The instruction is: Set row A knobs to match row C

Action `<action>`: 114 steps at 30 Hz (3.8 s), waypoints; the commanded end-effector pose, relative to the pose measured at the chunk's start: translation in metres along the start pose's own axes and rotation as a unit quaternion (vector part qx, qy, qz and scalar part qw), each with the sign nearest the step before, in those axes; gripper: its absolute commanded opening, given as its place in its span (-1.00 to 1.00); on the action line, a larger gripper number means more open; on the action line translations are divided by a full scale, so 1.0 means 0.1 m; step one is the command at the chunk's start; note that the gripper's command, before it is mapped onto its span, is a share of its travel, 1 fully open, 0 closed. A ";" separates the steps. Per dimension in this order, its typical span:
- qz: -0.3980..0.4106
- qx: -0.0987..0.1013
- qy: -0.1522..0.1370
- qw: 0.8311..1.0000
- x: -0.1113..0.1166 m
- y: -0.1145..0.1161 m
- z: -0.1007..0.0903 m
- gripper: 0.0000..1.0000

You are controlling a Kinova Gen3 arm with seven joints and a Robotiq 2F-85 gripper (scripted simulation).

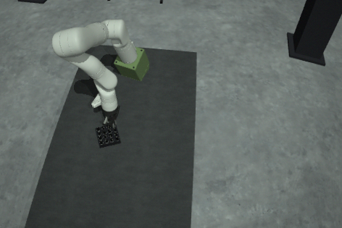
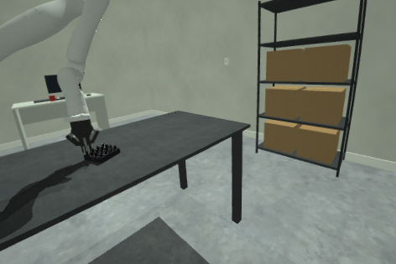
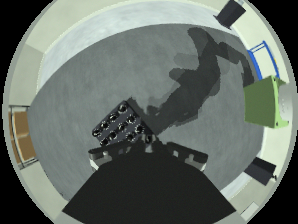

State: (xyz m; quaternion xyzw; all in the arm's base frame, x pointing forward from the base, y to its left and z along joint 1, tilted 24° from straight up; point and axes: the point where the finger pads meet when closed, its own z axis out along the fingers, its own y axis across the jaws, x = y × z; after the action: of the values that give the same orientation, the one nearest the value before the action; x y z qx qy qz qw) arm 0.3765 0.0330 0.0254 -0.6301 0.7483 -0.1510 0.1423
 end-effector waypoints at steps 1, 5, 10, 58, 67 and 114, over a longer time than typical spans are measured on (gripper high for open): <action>-0.045 -0.001 0.001 0.999 -0.01 0.00 0.00 -0.83; -0.098 -0.002 0.001 0.995 -0.01 0.00 0.00 -0.83; -0.162 -0.003 0.002 0.987 0.00 0.01 0.01 -0.83; -0.361 -0.005 0.002 0.932 0.01 0.03 0.01 -0.83; -0.361 -0.005 0.002 0.932 0.01 0.03 0.01 -0.62; -0.361 -0.003 0.001 0.933 0.00 0.02 -0.38 -0.62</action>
State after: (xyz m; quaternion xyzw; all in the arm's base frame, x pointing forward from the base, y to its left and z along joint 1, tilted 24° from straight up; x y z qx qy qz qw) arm 0.3617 0.0338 0.0583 -0.8560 0.4742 -0.1915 0.0760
